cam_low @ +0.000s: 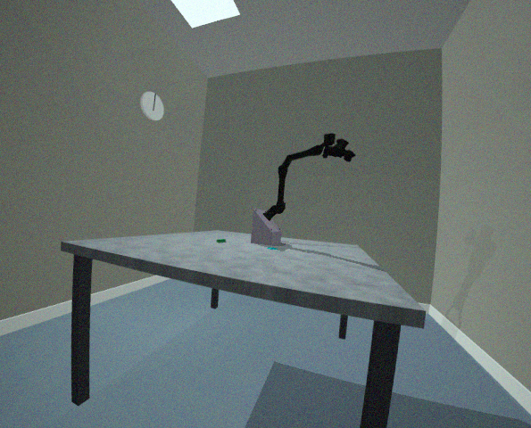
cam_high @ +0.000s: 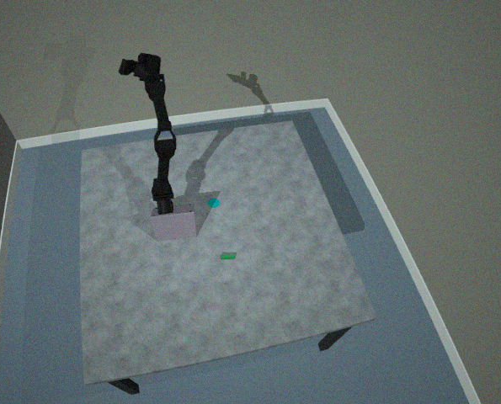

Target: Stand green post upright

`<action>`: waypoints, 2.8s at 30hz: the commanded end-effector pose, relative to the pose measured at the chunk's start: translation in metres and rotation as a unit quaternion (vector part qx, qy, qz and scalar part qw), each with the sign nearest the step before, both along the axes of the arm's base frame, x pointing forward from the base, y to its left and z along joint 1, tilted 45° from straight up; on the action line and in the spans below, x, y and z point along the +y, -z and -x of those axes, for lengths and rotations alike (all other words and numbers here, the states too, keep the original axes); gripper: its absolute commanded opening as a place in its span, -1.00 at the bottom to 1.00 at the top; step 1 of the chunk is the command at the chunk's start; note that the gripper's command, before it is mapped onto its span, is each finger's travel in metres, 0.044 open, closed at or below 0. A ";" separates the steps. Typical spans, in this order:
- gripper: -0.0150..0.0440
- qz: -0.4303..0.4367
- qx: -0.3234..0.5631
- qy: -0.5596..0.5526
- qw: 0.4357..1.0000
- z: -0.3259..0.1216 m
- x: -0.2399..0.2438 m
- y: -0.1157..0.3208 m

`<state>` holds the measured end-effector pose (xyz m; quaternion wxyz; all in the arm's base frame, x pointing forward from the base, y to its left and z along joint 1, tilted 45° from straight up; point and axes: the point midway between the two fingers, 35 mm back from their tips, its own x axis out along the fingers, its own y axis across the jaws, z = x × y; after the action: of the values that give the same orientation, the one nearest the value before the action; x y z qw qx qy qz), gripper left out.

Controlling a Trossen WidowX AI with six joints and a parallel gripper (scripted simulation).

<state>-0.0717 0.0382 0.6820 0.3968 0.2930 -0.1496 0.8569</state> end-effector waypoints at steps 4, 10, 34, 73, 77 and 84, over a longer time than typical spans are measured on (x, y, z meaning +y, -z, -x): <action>0.30 0.077 -0.032 0.095 0.992 -0.010 0.094 0.022; 0.30 0.144 -0.049 0.174 0.973 -0.040 0.164 0.049; 0.30 0.420 -0.036 0.405 0.811 -0.291 0.297 0.227; 0.30 0.709 0.266 0.425 0.495 -0.533 -0.014 0.607; 0.30 0.716 0.310 0.408 0.474 -0.521 -0.055 0.642; 0.30 0.715 0.389 0.373 0.445 -0.487 -0.118 0.698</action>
<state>0.4324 -0.0592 0.0086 0.7796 0.0960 0.5727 0.2347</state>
